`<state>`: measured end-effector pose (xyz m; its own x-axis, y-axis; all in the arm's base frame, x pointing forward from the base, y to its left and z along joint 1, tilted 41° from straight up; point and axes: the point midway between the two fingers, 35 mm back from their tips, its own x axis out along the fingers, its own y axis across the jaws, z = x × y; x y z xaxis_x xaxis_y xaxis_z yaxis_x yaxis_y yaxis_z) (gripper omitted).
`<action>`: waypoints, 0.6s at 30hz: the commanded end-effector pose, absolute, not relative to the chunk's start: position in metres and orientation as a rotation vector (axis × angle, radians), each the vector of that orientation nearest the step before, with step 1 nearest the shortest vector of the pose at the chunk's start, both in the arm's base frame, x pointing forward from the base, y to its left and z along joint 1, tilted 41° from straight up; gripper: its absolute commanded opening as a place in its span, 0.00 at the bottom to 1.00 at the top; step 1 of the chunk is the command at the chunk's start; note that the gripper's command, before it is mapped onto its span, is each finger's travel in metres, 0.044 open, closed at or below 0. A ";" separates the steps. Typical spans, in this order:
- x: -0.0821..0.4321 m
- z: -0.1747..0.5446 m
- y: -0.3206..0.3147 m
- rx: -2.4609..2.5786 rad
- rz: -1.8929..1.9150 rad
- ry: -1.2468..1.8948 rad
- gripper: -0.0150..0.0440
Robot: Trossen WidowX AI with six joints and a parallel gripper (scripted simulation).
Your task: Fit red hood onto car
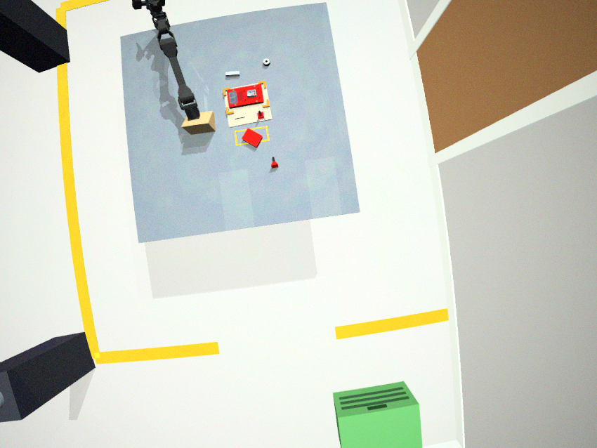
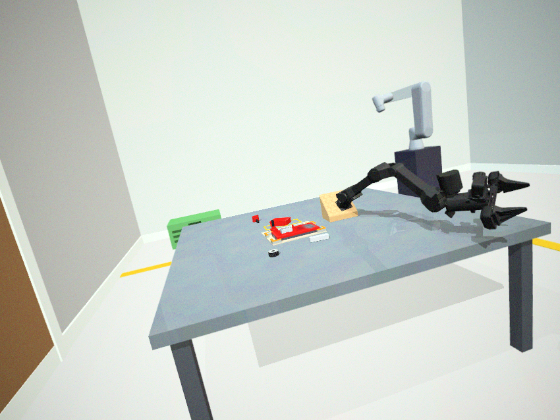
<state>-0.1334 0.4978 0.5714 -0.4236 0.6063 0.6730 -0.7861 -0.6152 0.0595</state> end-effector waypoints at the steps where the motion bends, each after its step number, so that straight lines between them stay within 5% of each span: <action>1: -0.082 0.558 0.516 0.753 1.998 -0.320 1.00; 18: 0.126 0.505 0.532 0.483 1.616 -0.216 1.00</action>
<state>0.0806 0.5368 0.5183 -0.1156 0.8698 0.4796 -0.9697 -0.2035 0.1355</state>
